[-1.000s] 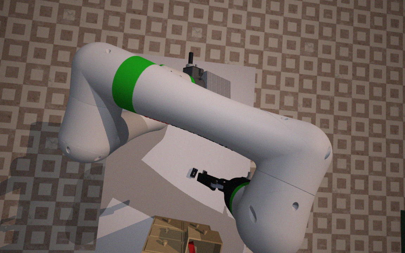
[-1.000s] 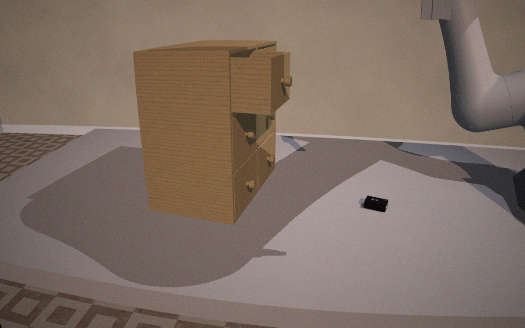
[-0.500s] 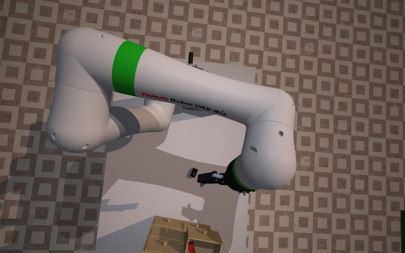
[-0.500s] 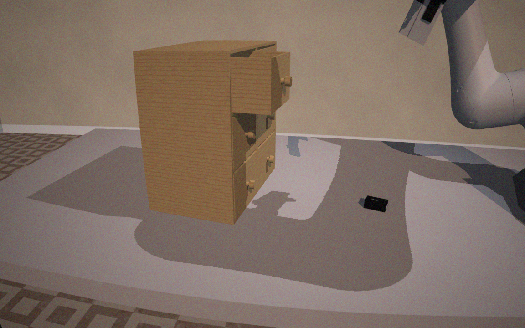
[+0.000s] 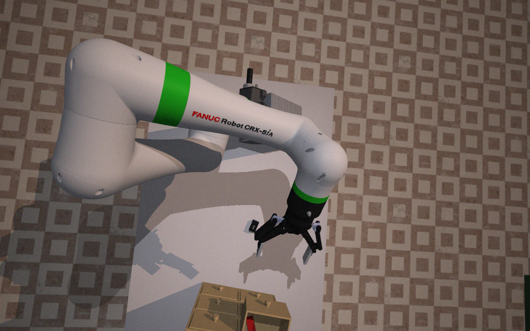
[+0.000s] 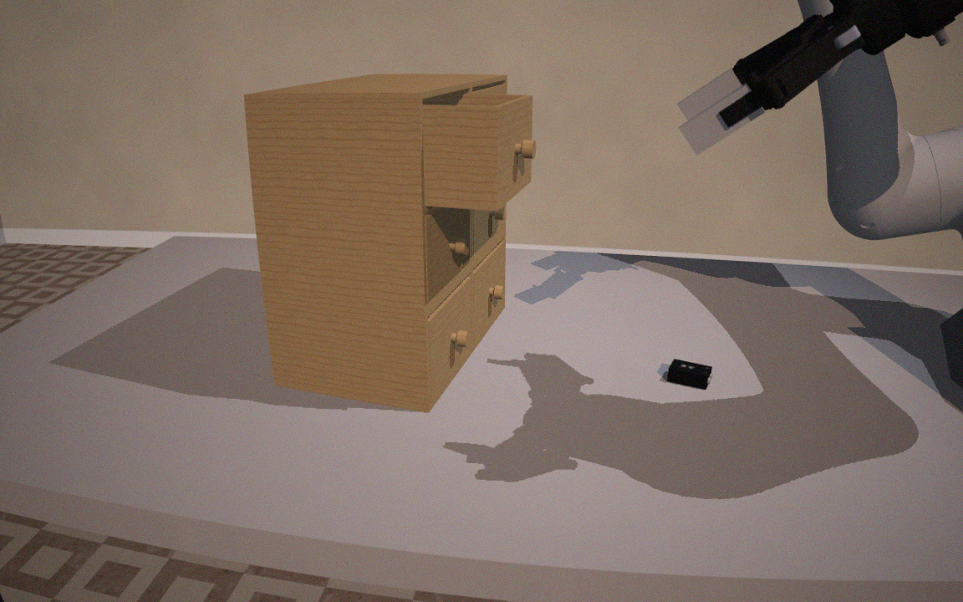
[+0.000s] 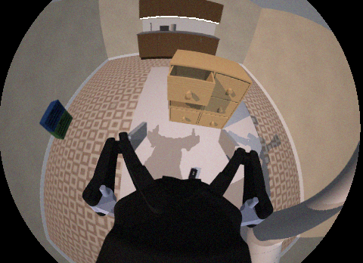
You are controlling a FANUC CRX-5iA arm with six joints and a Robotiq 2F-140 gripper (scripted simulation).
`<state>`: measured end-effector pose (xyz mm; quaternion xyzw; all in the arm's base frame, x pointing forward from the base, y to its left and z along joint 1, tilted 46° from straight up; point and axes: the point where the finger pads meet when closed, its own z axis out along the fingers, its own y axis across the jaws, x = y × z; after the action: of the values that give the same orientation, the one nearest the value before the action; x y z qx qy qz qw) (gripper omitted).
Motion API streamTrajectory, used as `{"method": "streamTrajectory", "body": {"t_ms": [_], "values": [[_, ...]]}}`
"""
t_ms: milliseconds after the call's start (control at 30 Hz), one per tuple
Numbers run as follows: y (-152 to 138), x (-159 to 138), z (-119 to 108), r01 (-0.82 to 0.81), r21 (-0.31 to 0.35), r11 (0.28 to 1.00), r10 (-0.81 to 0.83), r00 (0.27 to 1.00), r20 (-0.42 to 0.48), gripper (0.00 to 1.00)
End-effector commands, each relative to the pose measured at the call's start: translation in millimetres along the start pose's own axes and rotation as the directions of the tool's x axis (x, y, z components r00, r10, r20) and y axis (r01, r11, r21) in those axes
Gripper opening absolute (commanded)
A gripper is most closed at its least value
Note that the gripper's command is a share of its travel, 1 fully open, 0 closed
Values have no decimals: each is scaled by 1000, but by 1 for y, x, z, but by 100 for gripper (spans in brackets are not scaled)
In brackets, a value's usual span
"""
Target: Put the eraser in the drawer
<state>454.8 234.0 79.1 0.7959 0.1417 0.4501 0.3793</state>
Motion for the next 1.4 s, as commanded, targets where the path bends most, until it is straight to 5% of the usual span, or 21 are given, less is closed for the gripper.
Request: {"method": "streamTrajectory", "body": {"t_ms": [0, 33, 67, 867, 1367], "values": [[4, 4, 15, -45, -3, 999, 43, 970, -238, 100], [4, 4, 15, -45, -3, 999, 43, 970, -238, 100], [4, 4, 15, -56, -2, 998, 53, 953, -300, 0], [4, 4, 16, -56, -2, 998, 53, 953, -300, 0], [5, 15, 46, -56, -3, 998, 53, 952, -300, 0]]}}
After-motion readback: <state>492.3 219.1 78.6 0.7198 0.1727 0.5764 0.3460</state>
